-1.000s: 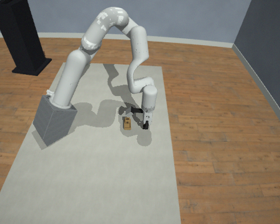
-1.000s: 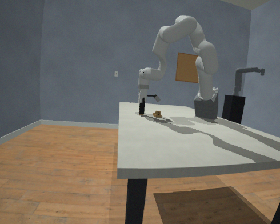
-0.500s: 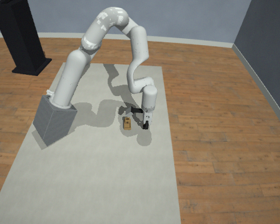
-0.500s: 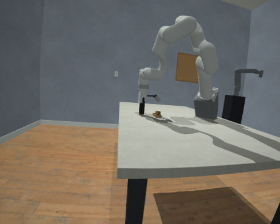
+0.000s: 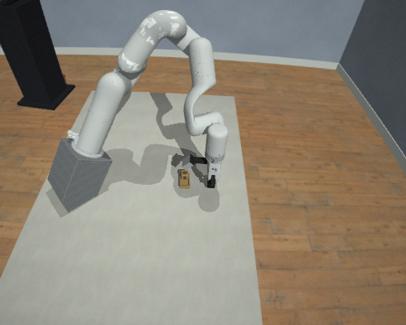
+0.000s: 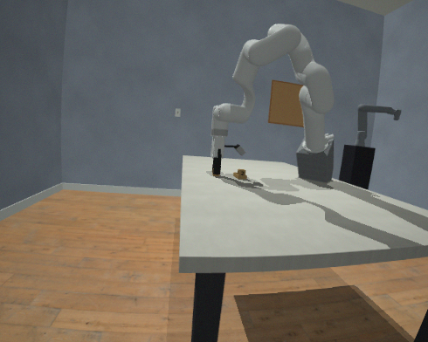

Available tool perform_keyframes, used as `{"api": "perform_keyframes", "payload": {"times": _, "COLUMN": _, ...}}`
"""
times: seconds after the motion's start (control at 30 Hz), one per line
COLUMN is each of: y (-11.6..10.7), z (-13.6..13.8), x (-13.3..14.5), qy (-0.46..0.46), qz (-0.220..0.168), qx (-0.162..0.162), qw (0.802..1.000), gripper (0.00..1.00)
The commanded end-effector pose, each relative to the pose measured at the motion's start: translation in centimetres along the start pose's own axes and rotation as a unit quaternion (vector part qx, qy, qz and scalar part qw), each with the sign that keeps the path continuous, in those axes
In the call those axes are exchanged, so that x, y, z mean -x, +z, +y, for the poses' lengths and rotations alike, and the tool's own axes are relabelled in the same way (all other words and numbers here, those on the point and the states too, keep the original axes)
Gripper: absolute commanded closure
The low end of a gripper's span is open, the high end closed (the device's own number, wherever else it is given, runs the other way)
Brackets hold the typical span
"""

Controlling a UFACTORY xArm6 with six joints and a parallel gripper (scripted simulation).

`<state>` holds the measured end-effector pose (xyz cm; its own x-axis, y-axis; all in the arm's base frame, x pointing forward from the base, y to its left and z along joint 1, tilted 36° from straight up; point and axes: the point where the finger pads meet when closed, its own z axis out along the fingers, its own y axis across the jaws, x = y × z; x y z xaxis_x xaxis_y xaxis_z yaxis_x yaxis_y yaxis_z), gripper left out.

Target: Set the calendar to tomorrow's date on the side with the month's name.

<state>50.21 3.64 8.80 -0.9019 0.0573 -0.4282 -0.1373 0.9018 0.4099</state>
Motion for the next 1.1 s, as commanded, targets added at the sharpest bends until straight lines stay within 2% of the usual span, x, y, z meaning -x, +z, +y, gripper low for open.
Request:
{"api": "perform_keyframes", "payload": {"times": 0.0, "y": -0.1, "z": 0.0, "x": 0.1, "qy": 0.0, "qz": -0.001, "qx": 0.0, "qw": 1.0, "gripper": 0.61}}
{"api": "perform_keyframes", "payload": {"times": 0.03, "y": -0.1, "z": 0.0, "x": 0.1, "qy": 0.0, "qz": -0.001, "qx": 0.0, "qw": 1.0, "gripper": 0.61}}
{"api": "perform_keyframes", "payload": {"times": 0.07, "y": -0.1, "z": 0.0, "x": 0.1, "qy": 0.0, "qz": -0.001, "qx": 0.0, "qw": 1.0, "gripper": 0.57}}
{"api": "perform_keyframes", "payload": {"times": 0.13, "y": -0.1, "z": 0.0, "x": 0.1, "qy": 0.0, "qz": -0.001, "qx": 0.0, "qw": 1.0, "gripper": 0.57}}
{"api": "perform_keyframes", "payload": {"times": 0.17, "y": -0.1, "z": 0.0, "x": 0.1, "qy": 0.0, "qz": -0.001, "qx": 0.0, "qw": 1.0, "gripper": 0.53}}
{"api": "perform_keyframes", "payload": {"times": 0.67, "y": -0.4, "z": 0.0, "x": 0.1, "qy": 0.0, "qz": -0.001, "qx": 0.0, "qw": 1.0, "gripper": 0.53}}
{"api": "perform_keyframes", "payload": {"times": 0.83, "y": -1.9, "z": 0.0, "x": 0.1, "qy": 0.0, "qz": -0.001, "qx": 0.0, "qw": 1.0, "gripper": 0.53}}
{"api": "perform_keyframes", "payload": {"times": 1.07, "y": -5.5, "z": 0.0, "x": 0.1, "qy": 0.0, "qz": -0.001, "qx": 0.0, "qw": 1.0, "gripper": 0.53}}
